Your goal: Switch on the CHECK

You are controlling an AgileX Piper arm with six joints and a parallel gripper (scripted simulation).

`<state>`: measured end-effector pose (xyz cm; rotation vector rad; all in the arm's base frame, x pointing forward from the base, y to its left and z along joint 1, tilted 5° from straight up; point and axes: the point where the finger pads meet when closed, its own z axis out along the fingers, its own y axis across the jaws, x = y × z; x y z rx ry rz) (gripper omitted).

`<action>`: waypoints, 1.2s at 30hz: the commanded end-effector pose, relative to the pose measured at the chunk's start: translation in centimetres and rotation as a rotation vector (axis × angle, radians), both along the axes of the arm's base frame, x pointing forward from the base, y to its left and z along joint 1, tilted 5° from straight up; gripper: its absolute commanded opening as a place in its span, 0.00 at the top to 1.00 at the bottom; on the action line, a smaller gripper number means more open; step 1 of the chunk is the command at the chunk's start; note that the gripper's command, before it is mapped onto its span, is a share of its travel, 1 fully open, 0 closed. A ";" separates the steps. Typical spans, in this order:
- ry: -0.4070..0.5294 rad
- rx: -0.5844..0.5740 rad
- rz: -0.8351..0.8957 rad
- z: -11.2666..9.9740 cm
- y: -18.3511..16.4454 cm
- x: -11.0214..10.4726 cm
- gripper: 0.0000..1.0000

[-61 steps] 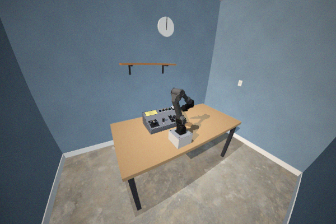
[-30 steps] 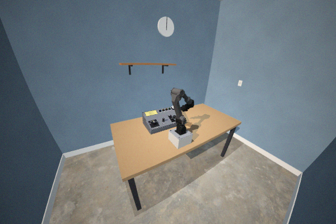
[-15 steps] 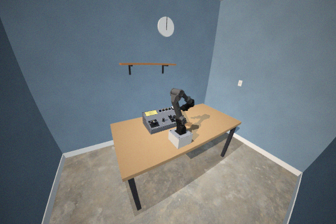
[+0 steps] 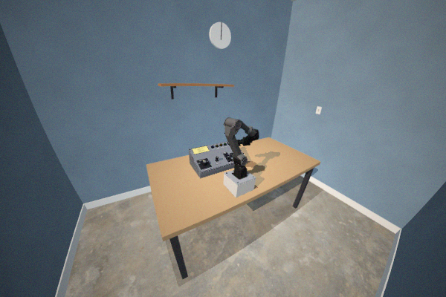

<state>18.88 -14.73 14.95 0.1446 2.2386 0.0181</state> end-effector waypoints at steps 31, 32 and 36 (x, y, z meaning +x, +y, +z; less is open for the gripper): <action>0.386 -0.015 0.090 0.4 -4.5 1.4 0.00; 0.420 -0.035 0.090 0.5 -5.1 2.0 0.00; 0.461 -0.068 0.087 0.7 -6.1 2.9 0.00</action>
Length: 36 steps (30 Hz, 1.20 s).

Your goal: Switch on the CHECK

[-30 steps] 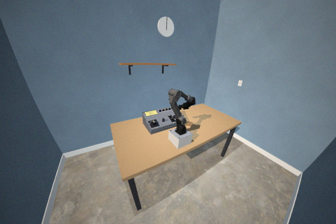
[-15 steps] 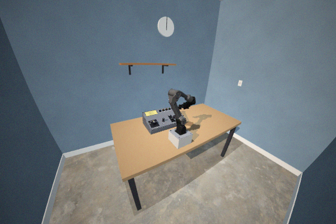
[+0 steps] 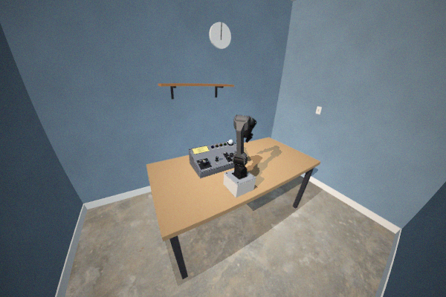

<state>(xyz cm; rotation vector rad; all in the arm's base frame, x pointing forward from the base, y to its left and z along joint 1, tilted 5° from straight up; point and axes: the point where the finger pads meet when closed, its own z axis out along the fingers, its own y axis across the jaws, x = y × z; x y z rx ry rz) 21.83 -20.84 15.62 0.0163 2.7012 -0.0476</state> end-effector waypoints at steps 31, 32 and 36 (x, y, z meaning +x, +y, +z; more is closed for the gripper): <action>-0.001 -0.001 0.002 0.0 0.0 0.0 0.06; -0.001 -0.001 0.002 0.0 0.0 0.0 0.06; 0.000 -0.001 0.002 -0.1 0.0 -0.4 0.06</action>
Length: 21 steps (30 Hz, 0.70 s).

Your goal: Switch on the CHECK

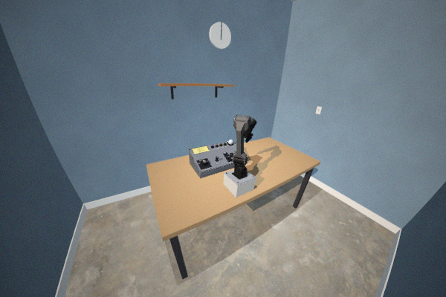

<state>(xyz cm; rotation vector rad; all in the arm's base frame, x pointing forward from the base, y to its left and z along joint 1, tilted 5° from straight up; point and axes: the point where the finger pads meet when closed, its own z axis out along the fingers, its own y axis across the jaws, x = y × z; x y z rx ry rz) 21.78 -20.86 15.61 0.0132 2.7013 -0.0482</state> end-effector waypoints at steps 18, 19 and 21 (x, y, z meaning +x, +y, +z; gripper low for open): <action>-0.001 0.001 0.000 -2.1 0.1 -4.5 1.00; -0.001 0.001 0.000 -2.1 0.1 -4.5 1.00; -0.001 0.001 0.000 -2.1 0.1 -4.5 1.00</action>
